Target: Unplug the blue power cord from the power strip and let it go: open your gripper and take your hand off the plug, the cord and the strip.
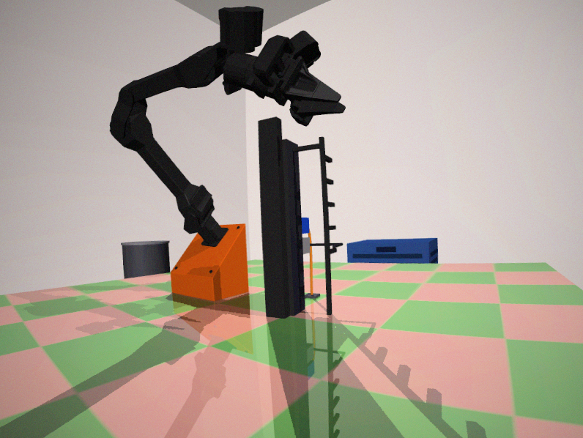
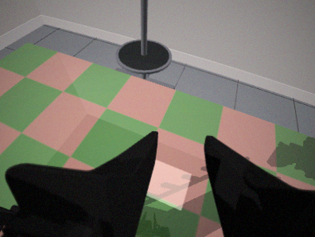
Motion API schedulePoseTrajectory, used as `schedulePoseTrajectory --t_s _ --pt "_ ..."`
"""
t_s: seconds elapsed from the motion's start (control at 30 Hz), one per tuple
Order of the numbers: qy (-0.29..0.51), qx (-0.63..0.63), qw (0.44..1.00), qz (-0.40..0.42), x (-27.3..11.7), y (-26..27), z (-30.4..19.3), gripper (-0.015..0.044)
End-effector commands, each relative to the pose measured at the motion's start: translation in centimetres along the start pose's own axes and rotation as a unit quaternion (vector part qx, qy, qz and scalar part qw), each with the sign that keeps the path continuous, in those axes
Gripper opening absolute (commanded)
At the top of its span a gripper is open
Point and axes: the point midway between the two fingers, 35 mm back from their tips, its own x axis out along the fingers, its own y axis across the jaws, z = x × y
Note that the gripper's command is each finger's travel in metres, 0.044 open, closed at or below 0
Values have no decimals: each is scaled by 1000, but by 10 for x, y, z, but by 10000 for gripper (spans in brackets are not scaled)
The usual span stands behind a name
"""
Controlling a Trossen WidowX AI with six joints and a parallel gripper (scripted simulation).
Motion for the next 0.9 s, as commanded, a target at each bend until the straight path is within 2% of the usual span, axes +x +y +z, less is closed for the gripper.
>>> schedulePoseTrajectory --t_s 0.0,0.23,0.4,0.57,0.73,0.87 --pt "-13 -40 997 61 3 57 21 160" --pt "6 -118 983 142 7 134 26 160" --pt "58 -202 955 207 7 196 5 160" --pt "131 -295 910 260 8 249 -36 160" --pt "178 -351 874 286 4 268 -63 160" --pt "249 -435 805 318 -9 282 -101 160"
